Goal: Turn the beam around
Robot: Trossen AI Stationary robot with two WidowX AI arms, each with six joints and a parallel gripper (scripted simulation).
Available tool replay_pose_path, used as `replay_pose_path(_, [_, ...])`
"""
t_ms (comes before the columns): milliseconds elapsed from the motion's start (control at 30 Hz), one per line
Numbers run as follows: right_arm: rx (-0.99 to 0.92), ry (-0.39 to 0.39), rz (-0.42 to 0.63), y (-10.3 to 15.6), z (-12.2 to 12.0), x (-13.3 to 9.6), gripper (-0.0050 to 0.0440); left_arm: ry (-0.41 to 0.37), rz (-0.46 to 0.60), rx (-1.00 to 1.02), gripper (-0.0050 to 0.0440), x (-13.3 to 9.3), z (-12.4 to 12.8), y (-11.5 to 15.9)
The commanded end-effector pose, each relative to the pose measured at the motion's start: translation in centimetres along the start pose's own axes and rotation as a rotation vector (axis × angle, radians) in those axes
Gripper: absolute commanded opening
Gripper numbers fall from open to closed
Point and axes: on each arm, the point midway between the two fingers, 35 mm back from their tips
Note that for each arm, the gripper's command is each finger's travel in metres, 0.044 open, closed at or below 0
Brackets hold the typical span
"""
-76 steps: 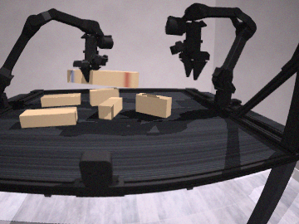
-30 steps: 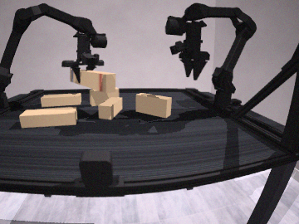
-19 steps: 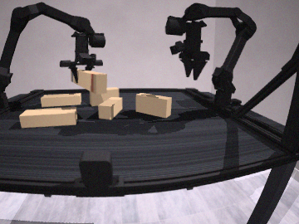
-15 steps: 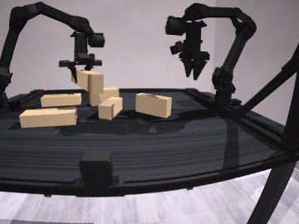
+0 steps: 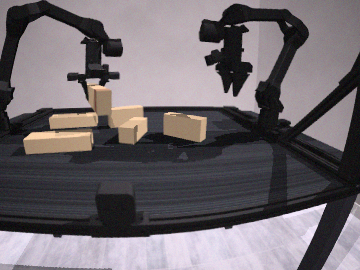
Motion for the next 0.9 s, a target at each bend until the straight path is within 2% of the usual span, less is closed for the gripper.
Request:
replay_pose_path(0, [0.002, -0.002, 0.001, 0.0, 0.0, 0.0, 0.0440, -0.019, -0.002, 0.033, 0.0000, -0.5, -0.5, -0.5])
replay_pose_path(867, [0.002, -0.002, 0.001, 0.0, 0.0, 0.0, 0.0440, -0.019, -0.001, 0.121, 0.0000, -0.4, -3.2, -2.2])
Point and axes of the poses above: on each arm, the point midway between the two fingers, 35 mm back from their tips, its own x axis out along the fingers, its own z axis across the jaws, y = z × x, and after that the axes turned 2 degrees about x, right-handed
